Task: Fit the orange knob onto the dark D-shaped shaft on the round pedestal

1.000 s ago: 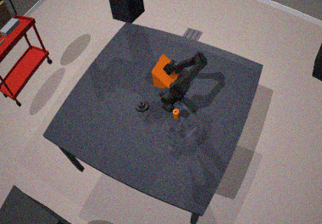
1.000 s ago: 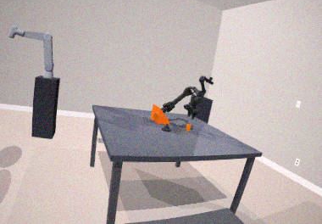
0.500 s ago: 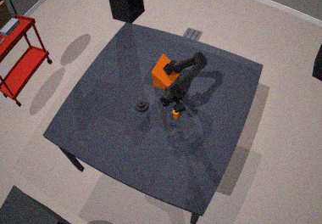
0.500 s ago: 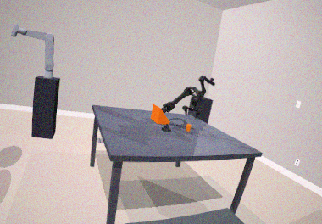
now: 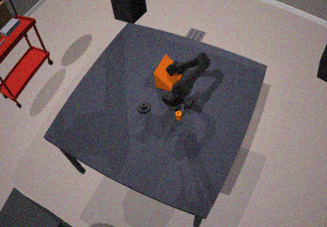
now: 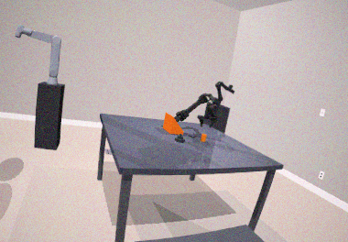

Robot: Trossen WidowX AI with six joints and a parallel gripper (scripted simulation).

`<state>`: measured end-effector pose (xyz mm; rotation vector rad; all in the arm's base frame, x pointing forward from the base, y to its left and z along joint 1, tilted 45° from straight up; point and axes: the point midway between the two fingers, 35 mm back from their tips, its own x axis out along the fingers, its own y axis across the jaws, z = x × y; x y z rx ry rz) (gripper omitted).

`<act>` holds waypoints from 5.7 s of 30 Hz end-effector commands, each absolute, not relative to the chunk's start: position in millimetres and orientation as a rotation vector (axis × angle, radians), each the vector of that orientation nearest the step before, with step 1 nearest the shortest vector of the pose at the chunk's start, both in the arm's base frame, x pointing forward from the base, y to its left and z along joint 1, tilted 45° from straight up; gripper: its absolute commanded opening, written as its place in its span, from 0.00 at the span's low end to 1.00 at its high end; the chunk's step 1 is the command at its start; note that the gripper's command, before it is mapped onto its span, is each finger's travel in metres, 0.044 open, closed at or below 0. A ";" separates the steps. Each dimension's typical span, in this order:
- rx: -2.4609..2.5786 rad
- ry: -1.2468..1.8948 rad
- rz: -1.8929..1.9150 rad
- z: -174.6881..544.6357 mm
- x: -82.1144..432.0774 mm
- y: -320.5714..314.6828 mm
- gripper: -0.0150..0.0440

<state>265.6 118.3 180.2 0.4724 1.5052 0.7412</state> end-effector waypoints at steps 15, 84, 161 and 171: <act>0.451 1.486 0.773 145.9 261.6 153.8 1.00; 0.446 1.485 0.768 110.5 263.3 186.4 0.25; 0.446 1.495 0.742 52.4 317.7 7.3 0.25; 0.443 1.492 0.750 24.3 316.6 -9.5 0.25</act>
